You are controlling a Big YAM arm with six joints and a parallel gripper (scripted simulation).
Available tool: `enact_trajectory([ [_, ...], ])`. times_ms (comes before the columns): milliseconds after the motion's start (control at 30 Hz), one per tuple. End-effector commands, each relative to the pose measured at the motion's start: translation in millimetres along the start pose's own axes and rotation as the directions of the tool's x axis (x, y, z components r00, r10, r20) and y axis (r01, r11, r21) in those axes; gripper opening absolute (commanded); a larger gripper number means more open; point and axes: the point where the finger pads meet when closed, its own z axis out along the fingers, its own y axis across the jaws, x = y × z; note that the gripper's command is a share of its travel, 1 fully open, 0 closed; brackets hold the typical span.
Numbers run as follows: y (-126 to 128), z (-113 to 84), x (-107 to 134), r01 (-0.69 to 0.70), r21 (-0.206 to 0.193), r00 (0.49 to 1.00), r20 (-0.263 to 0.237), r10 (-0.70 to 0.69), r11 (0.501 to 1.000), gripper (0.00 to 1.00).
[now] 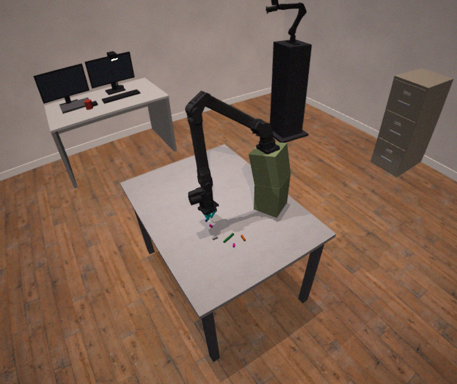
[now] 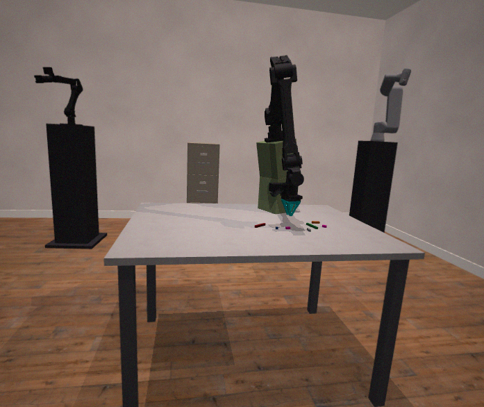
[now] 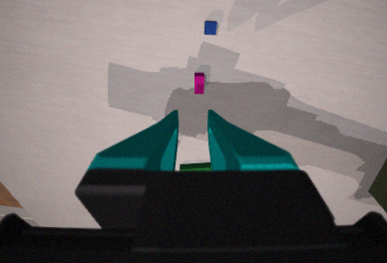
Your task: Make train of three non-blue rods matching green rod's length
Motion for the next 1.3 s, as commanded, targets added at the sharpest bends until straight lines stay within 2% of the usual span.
enact_trajectory([
  [0,-5,11.6,-4,-0.004,0.005,1.000,0.000,0.004,1.000,0.24],
  [867,-6,45.7,-4,-0.004,0.006,1.000,0.000,0.004,1.000,0.24],
  [1267,-6,52.6,-4,-0.006,0.006,1.000,0.000,0.006,1.000,0.24],
])
